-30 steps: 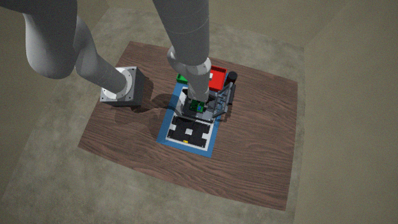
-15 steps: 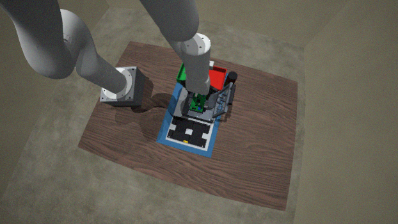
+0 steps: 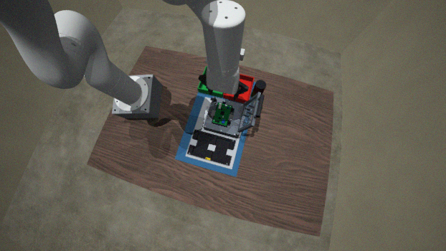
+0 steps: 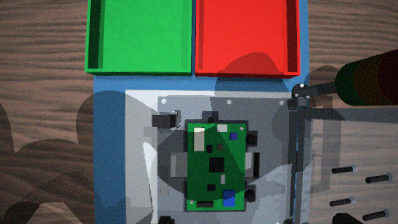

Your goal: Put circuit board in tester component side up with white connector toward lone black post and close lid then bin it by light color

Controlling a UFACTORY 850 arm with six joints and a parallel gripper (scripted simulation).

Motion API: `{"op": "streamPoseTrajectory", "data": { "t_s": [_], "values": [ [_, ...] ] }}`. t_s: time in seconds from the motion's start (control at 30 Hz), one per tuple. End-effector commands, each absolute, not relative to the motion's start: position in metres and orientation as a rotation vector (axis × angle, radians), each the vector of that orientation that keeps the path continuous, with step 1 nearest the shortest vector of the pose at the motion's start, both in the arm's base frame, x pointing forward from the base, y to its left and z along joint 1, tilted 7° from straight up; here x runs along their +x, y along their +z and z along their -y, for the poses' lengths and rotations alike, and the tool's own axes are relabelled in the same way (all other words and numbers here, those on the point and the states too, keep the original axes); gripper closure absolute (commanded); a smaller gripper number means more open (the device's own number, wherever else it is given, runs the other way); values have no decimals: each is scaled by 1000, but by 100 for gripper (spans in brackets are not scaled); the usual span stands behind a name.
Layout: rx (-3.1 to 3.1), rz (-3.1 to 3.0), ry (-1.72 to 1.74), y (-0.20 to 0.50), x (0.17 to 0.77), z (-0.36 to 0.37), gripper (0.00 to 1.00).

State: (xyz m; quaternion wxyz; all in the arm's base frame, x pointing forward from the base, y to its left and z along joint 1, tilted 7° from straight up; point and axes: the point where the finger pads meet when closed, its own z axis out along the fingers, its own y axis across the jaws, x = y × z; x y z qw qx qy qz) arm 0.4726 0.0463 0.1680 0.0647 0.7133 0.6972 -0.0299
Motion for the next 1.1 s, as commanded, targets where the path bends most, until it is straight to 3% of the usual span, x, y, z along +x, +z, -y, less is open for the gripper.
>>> {"op": "streamPoseTrajectory", "data": {
  "t_s": [0.0,0.33,0.37,0.83,1.07],
  "values": [
    [2165,-2120,-97,207,472,-49,0],
    [2165,-2120,-97,216,472,-50,0],
    [2165,-2120,-97,216,472,-50,48],
    [2165,-2120,-97,216,476,-50,48],
    [2165,-2120,-97,218,523,-49,48]
  ]
}}
